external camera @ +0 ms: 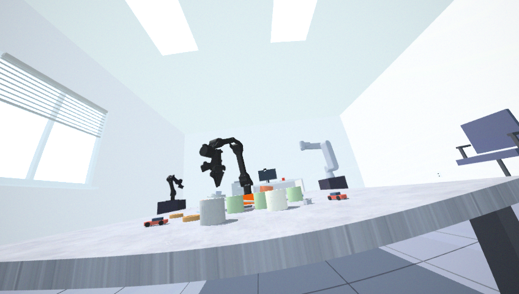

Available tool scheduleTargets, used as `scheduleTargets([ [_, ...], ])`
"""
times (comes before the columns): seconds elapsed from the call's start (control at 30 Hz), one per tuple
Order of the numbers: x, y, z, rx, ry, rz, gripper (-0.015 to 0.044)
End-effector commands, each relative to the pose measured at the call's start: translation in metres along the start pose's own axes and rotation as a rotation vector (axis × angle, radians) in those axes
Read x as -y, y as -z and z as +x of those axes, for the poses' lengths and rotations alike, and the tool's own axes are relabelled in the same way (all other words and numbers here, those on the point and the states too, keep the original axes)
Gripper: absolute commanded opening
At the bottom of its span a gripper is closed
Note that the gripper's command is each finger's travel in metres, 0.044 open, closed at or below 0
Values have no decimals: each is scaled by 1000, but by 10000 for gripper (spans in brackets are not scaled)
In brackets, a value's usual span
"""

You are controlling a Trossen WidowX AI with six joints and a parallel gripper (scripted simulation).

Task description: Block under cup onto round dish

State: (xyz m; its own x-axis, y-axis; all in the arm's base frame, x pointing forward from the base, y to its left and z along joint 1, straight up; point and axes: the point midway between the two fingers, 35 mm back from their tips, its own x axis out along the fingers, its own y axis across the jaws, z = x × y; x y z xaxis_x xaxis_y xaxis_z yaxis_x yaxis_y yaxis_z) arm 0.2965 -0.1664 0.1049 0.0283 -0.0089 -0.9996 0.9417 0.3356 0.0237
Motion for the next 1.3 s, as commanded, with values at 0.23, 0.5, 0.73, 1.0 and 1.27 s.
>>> scheduleTargets([
  [0.23, 0, -1, 16, 3, 6, 6, 260],
  [0.5, 1, -1, 29, 3, 6, 6, 260],
  [0.73, 1, 0, 41, 3, 6, 6, 260],
  [1.0, 1, 0, 43, 3, 6, 6, 148],
  [1.27, 1, 0, 43, 3, 6, 6, 75],
])
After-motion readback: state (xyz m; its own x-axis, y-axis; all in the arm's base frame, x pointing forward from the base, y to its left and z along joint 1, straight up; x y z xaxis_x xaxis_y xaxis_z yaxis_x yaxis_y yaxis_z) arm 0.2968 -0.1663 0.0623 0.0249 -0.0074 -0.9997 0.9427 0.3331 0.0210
